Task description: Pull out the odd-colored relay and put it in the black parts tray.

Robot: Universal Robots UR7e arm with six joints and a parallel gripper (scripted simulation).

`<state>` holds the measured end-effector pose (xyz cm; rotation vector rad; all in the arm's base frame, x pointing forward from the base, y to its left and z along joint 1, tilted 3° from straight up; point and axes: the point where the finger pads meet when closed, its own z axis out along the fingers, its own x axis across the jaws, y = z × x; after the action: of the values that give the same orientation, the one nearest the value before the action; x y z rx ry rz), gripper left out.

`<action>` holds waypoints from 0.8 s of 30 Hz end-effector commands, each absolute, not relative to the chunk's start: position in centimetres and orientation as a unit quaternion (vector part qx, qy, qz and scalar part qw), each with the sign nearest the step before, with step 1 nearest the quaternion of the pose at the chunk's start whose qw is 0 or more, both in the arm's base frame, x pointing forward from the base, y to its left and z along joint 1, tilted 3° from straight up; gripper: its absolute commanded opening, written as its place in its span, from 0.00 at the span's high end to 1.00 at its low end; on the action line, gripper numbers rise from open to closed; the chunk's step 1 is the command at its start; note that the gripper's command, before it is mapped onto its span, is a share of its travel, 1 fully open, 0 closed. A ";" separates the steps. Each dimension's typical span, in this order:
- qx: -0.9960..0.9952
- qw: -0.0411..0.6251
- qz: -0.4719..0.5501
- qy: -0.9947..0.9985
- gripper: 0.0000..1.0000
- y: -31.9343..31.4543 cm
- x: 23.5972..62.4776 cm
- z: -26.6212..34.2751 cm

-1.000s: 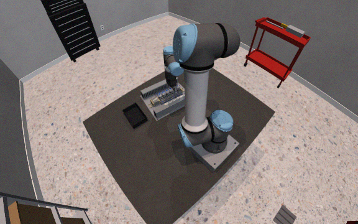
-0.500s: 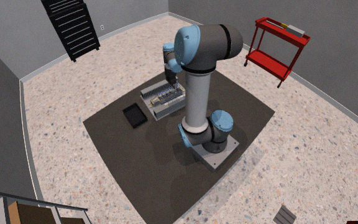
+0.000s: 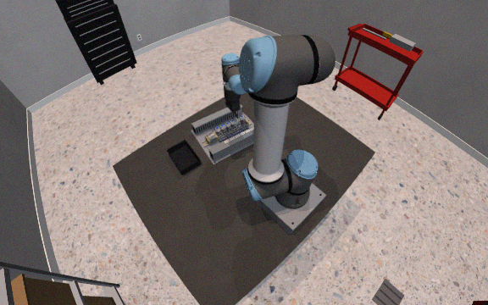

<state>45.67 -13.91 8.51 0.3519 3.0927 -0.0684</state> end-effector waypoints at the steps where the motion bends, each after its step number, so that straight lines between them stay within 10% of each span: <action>1: 0.113 0.016 -0.023 0.993 1.00 -13.9 45.9 9.6; 24: 0.113 0.016 -0.023 0.993 1.00 -13.9 45.9 10.5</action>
<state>45.66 -13.84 10.12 0.3522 3.0948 -0.0671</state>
